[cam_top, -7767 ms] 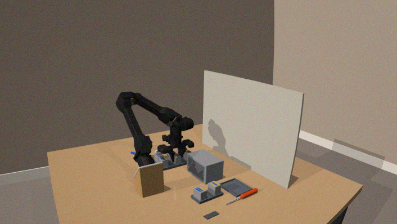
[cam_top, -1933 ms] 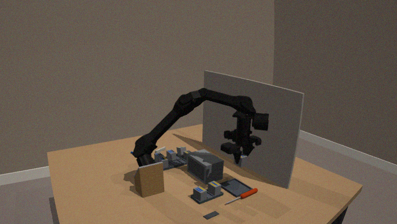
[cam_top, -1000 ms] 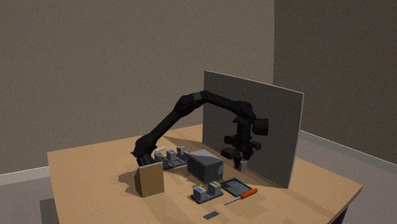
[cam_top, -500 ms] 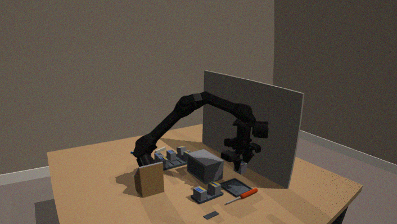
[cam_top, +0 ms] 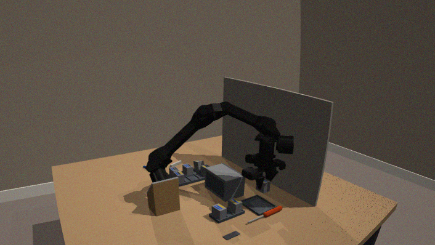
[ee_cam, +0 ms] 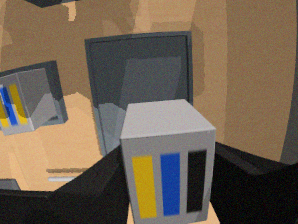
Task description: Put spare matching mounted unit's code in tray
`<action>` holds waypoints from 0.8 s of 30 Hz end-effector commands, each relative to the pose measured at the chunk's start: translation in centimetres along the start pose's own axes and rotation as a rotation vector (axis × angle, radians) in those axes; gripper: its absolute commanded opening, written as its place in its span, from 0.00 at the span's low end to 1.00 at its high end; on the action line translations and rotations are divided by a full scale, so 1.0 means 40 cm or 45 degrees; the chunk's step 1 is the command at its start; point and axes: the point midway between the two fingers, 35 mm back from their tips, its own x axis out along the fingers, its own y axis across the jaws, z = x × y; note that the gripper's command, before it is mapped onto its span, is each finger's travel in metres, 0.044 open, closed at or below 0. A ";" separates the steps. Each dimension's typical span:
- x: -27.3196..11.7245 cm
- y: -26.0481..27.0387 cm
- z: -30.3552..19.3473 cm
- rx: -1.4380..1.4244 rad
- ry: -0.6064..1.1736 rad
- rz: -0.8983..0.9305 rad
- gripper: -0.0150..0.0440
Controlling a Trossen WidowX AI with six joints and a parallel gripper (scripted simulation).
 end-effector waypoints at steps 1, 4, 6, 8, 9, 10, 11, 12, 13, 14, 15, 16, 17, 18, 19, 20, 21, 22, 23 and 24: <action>0.012 0.001 0.002 0.009 -0.007 -0.003 0.25; 0.018 0.001 0.002 0.009 -0.007 -0.003 0.25; 0.022 0.001 0.002 0.009 -0.007 -0.003 0.25; 0.026 0.001 0.002 0.009 -0.007 -0.003 0.25; 0.028 0.001 0.002 0.009 -0.007 -0.003 0.25; 0.030 0.002 0.002 0.009 -0.007 -0.003 0.25; 0.032 0.002 0.003 0.009 -0.007 -0.003 0.25; 0.034 0.002 0.003 0.009 -0.007 -0.003 0.25; 0.036 0.002 0.003 0.009 -0.008 -0.003 0.25; 0.038 0.002 0.003 0.009 -0.008 -0.003 0.25; 0.040 0.002 0.003 0.009 -0.008 -0.003 0.25; 0.042 0.002 0.003 0.009 -0.008 -0.003 0.25; 0.044 0.002 0.003 0.009 -0.008 -0.003 0.25; 0.046 0.003 0.003 0.009 -0.008 -0.003 0.25; 0.048 0.003 0.004 0.009 -0.008 -0.003 0.25; 0.050 0.003 0.004 0.009 -0.008 -0.003 0.25; 0.052 0.003 0.004 0.009 -0.008 -0.003 0.25; 0.054 0.003 0.004 0.009 -0.008 -0.003 0.25; 0.056 0.003 0.004 0.009 -0.008 -0.003 0.25; 0.058 0.004 0.004 0.009 -0.009 -0.003 0.25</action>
